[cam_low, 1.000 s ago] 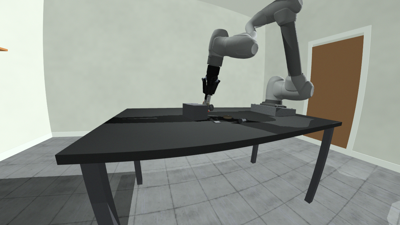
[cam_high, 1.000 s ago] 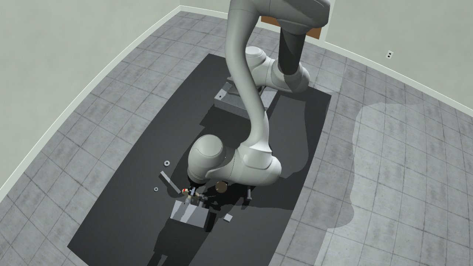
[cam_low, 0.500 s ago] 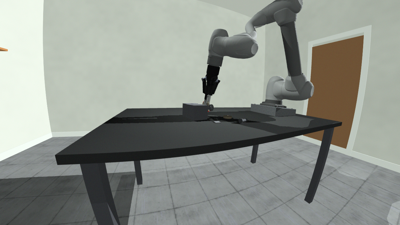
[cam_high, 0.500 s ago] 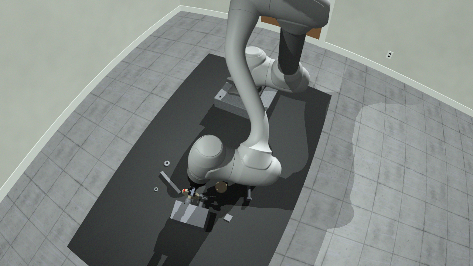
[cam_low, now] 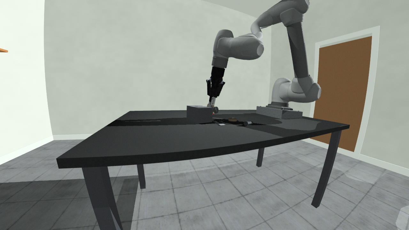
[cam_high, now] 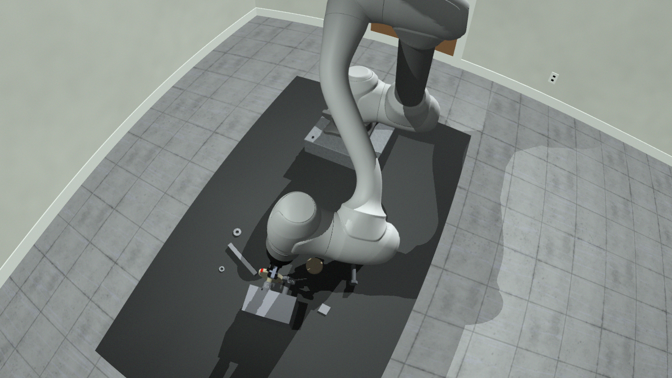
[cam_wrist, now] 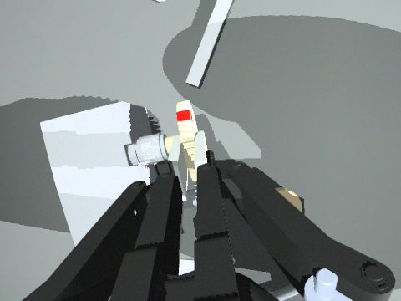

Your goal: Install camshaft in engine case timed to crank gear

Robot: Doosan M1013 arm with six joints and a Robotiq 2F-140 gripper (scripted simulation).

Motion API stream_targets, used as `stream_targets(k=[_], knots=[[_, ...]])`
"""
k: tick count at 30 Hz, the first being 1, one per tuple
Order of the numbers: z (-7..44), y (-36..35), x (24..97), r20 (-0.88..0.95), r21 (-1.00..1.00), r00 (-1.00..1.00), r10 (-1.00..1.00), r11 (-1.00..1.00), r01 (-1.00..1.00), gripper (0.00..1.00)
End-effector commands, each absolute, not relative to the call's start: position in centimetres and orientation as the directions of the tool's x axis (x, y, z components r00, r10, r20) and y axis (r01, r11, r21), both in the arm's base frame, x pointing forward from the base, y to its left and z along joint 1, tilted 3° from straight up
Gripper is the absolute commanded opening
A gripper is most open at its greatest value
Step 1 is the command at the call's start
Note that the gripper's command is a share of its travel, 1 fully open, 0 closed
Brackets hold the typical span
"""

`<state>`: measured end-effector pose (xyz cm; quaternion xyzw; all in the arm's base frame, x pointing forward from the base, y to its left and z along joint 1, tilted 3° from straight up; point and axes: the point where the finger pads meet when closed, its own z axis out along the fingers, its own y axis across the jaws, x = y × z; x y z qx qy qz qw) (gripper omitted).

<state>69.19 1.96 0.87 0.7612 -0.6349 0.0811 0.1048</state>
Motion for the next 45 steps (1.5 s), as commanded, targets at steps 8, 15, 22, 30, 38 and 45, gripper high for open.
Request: stream_targets(k=[8,15,22,30,38,45], knots=[[0.88,1.97,69.22,0.256,0.056,0.181,-0.95,-0.172,-0.984,0.05],[0.88,1.97,69.22,0.256,0.056,0.181,-0.95,-0.172,-0.984,0.19],[0.88,1.97,69.22,0.256,0.056,0.181,-0.95,-0.172,-0.984,0.19],[0.88,1.97,69.22,0.256,0.056,0.181,-0.95,-0.172,-0.984,0.19],[0.88,1.97,69.22,0.256,0.056,0.181,-0.95,-0.172,-0.984,0.19],[0.88,1.97,69.22,0.256,0.056,0.181,-0.95,-0.172,-0.984,0.19]])
